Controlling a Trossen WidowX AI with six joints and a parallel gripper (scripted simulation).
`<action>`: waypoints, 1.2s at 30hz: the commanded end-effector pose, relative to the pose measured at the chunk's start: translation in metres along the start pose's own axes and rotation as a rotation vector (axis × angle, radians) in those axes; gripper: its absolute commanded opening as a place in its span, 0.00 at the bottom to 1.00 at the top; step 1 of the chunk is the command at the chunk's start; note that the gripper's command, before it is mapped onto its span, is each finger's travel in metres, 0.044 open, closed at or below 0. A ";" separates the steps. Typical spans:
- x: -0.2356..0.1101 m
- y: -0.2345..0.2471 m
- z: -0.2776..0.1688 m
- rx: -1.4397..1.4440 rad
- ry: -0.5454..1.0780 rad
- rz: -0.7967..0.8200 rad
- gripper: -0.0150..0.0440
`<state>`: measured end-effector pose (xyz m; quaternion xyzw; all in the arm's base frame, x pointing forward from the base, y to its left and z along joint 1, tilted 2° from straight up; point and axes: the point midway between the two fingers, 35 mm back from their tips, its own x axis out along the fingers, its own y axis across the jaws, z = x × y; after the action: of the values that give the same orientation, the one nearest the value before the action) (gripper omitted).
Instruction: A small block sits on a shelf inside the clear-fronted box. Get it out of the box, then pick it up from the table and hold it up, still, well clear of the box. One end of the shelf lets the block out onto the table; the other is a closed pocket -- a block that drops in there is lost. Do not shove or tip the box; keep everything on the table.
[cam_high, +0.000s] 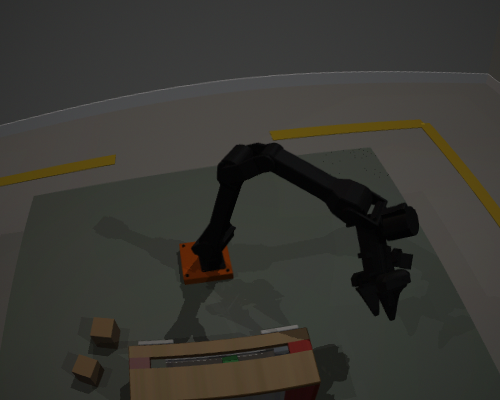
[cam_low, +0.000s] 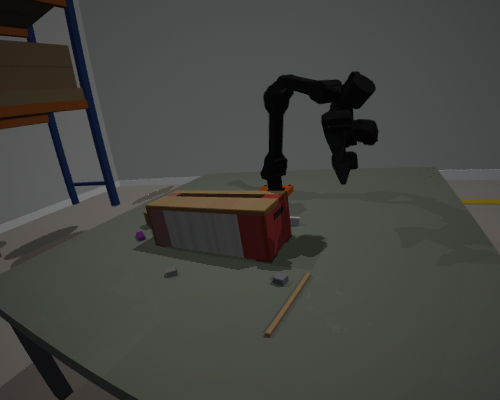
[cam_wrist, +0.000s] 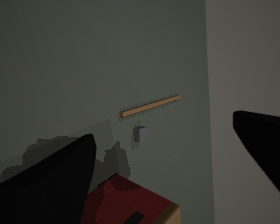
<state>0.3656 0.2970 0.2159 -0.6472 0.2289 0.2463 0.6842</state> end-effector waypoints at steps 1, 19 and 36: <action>0.007 -0.004 -0.073 -0.068 0.123 0.162 0.93; -0.037 0.047 -0.268 -0.088 0.402 0.819 0.93; -0.026 0.056 -0.267 -0.088 0.402 0.819 0.93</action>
<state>0.3111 0.0303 0.1796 -0.5675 0.5845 0.3713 0.4455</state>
